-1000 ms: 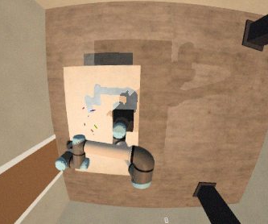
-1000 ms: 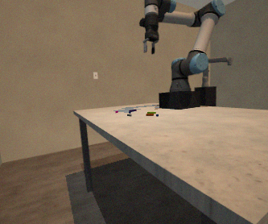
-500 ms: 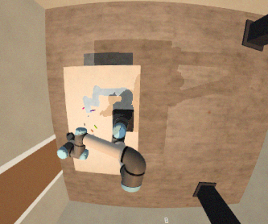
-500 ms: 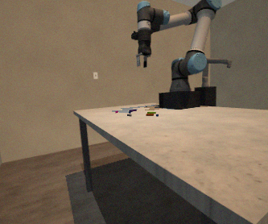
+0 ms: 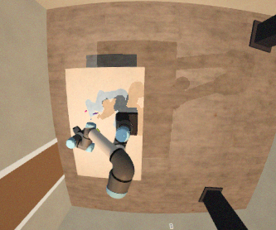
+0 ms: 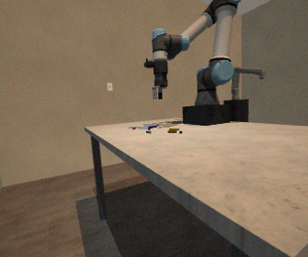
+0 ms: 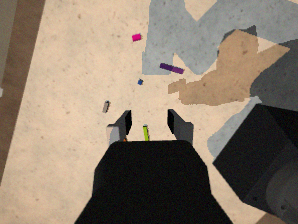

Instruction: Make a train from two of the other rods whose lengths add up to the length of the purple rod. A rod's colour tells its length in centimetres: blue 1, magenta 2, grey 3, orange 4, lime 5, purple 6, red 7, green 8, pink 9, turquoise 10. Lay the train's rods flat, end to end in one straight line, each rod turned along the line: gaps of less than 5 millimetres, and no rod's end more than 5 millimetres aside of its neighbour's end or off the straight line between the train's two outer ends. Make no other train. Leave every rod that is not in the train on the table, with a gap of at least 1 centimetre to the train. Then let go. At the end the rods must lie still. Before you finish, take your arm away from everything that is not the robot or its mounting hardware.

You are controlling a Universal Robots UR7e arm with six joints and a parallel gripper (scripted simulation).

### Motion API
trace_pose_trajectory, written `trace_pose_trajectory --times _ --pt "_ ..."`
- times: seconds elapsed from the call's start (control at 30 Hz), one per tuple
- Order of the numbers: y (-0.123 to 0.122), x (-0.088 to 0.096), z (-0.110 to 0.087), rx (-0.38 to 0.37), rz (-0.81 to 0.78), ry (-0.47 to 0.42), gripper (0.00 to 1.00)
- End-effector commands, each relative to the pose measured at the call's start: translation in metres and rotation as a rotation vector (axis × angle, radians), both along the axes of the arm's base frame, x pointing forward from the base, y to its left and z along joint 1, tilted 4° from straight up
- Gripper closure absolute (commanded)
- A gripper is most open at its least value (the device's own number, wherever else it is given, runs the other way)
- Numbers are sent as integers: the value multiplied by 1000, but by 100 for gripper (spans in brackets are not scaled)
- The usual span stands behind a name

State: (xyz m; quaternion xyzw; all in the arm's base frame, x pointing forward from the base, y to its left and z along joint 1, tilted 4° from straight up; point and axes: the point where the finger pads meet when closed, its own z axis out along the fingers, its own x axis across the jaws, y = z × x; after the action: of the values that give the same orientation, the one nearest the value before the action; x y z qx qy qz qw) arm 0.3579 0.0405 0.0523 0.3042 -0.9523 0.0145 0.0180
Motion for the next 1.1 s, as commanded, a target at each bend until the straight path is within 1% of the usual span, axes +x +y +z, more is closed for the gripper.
trace_pose_trajectory --times 0.0,0.03,0.13,0.17,0.27,0.37,0.6,1.07 --pt "-18 -2 -43 -1 109 -1 0" --pt "-18 -2 -43 -1 109 -1 0" --pt "-28 -11 -65 -3 177 9 0" --pt "-28 -11 -65 -3 177 9 0" --pt "-34 -20 -81 -4 230 17 0" --pt "-38 -27 -92 -5 266 23 0" --pt "-41 -32 -98 -5 292 27 0" --pt "-41 -32 -99 -5 294 27 0"
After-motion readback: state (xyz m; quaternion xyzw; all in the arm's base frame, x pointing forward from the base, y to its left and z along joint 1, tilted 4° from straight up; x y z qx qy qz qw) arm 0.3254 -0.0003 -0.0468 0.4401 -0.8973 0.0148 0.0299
